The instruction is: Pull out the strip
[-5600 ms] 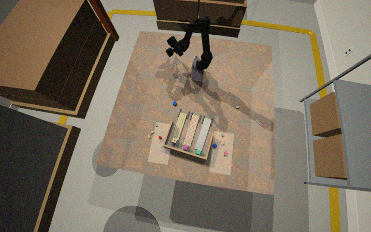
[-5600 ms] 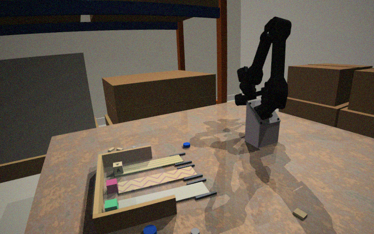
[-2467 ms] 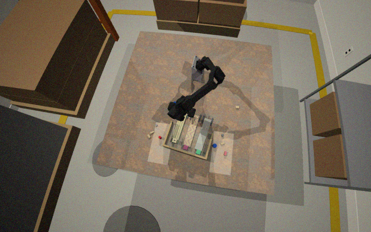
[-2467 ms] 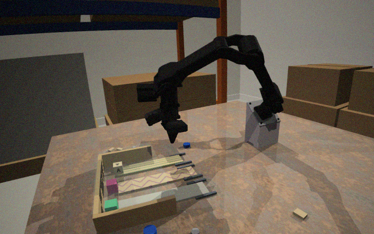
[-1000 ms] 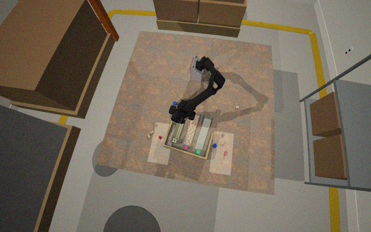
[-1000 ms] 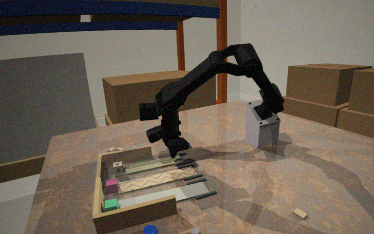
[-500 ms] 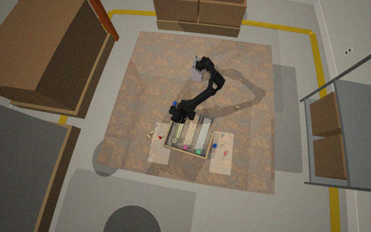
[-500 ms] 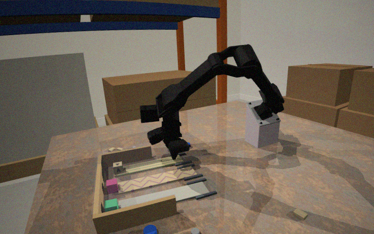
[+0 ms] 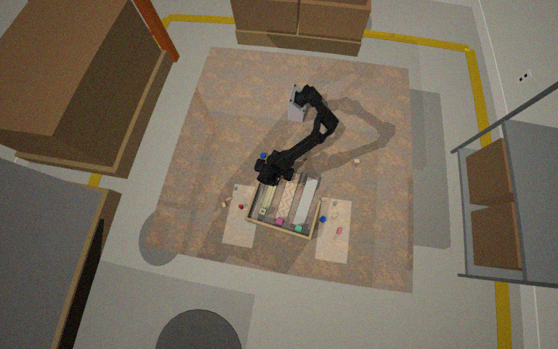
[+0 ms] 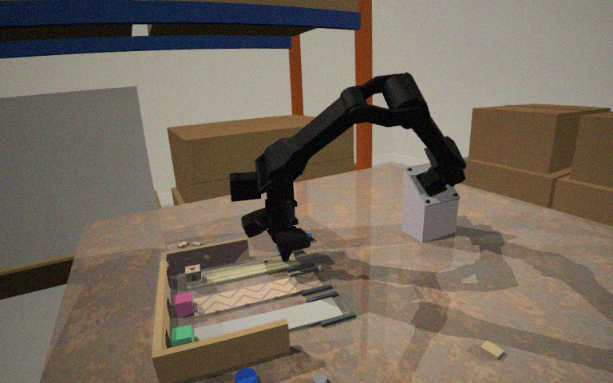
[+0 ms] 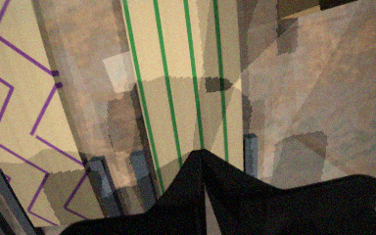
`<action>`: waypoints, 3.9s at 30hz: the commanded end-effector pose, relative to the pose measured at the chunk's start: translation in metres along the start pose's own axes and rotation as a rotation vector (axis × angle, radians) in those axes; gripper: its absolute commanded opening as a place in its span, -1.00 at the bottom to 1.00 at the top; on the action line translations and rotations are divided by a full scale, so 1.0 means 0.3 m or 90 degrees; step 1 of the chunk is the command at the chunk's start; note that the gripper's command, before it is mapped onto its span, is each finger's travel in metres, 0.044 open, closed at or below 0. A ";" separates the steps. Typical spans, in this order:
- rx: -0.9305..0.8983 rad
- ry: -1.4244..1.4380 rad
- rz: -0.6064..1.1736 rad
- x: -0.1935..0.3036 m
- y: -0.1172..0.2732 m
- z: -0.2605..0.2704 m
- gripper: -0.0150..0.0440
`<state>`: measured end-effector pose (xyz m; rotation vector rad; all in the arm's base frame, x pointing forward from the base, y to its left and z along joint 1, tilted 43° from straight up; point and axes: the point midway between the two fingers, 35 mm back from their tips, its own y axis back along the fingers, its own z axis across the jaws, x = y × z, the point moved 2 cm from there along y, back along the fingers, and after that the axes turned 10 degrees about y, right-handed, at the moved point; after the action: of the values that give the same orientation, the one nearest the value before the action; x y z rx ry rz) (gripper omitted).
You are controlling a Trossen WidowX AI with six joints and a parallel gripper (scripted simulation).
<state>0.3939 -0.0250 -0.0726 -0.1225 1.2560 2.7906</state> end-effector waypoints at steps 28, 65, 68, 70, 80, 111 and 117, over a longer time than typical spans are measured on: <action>-0.004 -0.003 0.000 0.001 -0.012 0.000 -0.49; -0.004 -0.004 0.001 0.093 -0.020 0.013 -0.49; -0.004 -0.004 0.001 0.108 -0.021 0.016 -0.49; -0.004 -0.004 0.001 0.118 -0.021 0.018 -0.49; -0.004 -0.004 0.001 0.167 -0.023 0.026 -0.49; -0.004 -0.006 0.003 0.318 -0.024 0.052 -0.49; -0.004 -0.006 0.003 0.348 -0.024 0.057 -0.49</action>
<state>0.3032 -0.0094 -0.0745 -0.1365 1.2398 2.7717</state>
